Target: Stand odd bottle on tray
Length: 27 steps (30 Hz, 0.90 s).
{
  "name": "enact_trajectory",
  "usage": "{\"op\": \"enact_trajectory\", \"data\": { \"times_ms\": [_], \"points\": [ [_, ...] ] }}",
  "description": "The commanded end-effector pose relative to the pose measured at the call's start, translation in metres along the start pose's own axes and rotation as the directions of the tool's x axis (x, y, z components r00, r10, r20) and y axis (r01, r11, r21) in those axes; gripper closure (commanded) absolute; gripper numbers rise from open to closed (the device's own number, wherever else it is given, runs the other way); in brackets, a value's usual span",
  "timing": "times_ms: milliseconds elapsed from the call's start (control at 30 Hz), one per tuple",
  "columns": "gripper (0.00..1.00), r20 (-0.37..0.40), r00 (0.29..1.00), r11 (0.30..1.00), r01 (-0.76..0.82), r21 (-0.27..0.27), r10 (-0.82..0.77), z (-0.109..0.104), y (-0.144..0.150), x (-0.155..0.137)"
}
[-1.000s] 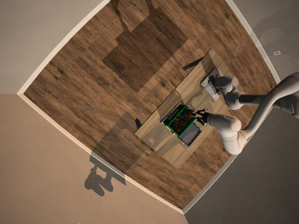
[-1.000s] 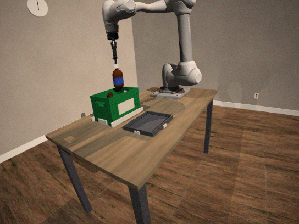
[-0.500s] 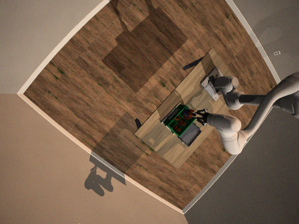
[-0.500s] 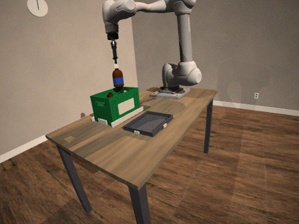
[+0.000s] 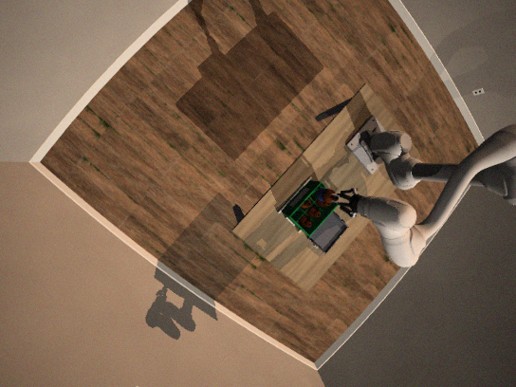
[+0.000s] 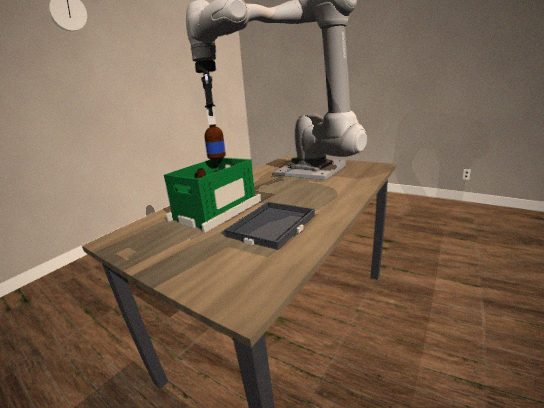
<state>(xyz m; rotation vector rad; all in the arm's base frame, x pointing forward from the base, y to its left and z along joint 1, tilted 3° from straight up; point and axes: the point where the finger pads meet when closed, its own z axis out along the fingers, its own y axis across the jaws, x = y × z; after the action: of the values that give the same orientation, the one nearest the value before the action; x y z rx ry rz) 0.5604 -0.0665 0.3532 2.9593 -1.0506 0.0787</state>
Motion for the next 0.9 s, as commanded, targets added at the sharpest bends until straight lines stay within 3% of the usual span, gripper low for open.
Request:
{"op": "enact_trajectory", "data": {
  "times_ms": [0,867],
  "points": [
    [1.00,0.000,1.000,1.000,0.000,0.000,0.000,-0.0001,-0.0003,-0.0002],
    [1.00,0.000,1.000,1.000,0.000,0.000,0.000,-0.0001,-0.0080,-0.0042]
  ]
}}
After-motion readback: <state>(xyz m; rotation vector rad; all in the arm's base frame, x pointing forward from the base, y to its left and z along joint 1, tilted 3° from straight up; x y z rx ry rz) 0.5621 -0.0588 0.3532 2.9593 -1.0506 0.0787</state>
